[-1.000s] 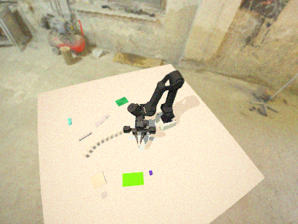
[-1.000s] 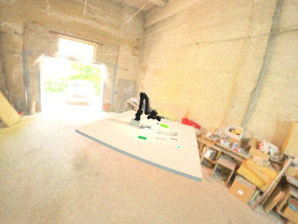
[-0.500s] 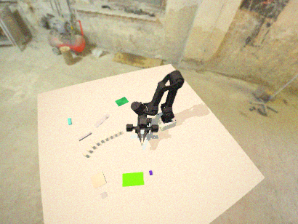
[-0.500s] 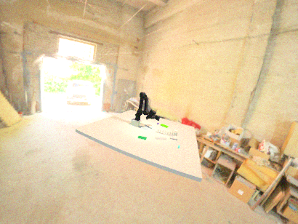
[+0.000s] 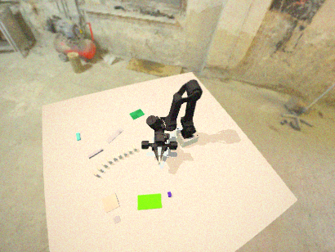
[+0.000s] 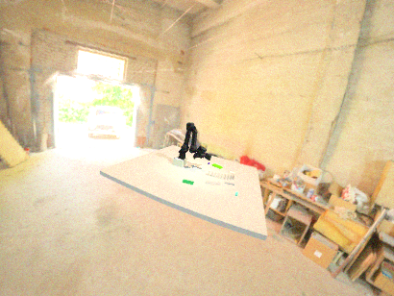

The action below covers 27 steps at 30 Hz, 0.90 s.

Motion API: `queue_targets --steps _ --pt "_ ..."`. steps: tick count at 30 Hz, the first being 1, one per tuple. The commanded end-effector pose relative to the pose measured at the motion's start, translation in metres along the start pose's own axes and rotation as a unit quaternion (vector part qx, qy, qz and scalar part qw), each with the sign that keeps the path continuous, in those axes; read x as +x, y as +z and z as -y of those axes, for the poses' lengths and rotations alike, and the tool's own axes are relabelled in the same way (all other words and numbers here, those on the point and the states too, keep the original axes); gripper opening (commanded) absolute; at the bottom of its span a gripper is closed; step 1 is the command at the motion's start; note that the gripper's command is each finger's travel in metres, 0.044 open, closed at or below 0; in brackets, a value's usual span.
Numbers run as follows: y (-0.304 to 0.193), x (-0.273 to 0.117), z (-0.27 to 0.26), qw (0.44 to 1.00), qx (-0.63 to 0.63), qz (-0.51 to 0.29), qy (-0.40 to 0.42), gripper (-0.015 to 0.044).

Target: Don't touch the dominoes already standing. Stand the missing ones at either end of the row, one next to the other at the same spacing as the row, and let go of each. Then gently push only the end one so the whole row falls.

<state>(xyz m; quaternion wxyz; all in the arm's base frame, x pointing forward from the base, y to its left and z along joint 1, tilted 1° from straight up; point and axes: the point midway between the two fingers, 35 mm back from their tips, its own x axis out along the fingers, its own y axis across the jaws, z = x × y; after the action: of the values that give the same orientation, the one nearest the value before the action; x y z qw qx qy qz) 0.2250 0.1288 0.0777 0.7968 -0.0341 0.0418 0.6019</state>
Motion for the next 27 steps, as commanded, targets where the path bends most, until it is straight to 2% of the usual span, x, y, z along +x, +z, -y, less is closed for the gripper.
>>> queue_targets --steps 1,27 --pt "-0.005 0.002 0.002 1.000 -0.005 0.000 0.002 0.0025" --pt "-0.053 0.012 0.007 1.000 -0.016 -0.007 0.010 0.0025"
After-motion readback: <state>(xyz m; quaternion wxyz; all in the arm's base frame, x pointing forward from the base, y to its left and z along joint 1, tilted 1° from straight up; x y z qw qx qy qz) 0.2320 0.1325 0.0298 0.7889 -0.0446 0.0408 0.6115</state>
